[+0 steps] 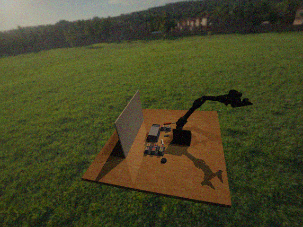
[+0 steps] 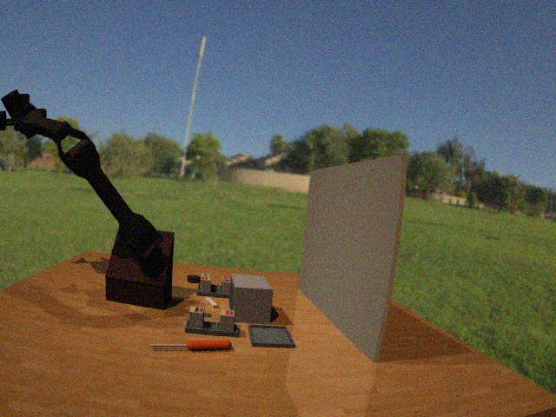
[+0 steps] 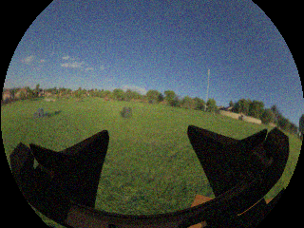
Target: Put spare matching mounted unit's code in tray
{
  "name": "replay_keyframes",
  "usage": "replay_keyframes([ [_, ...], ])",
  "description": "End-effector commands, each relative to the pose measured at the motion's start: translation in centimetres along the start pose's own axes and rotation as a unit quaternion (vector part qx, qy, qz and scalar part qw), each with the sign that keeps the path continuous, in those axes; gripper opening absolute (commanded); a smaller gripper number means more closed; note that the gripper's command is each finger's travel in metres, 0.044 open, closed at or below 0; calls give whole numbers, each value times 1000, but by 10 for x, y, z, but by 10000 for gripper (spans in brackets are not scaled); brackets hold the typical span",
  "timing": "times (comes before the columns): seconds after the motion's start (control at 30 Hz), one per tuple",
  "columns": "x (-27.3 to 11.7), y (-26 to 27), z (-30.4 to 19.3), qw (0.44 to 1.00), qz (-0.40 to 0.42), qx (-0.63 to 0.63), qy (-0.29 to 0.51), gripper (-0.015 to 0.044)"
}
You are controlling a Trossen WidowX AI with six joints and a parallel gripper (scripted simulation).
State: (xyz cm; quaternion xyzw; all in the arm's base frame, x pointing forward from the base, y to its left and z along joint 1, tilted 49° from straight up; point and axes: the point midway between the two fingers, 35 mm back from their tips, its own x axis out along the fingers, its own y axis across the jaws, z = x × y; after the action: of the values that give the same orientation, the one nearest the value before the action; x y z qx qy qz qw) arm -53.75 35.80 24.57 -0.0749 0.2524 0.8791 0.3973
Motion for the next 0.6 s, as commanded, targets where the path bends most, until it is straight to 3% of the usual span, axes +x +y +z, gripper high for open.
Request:
replay_keyframes([
  [0.0,0,0,0,1000,0,0,0,426],
  [0.27,1,-13,4,1000,-12,2,0,440],
  [0.57,5,-130,30,992,-125,36,4,440],
])
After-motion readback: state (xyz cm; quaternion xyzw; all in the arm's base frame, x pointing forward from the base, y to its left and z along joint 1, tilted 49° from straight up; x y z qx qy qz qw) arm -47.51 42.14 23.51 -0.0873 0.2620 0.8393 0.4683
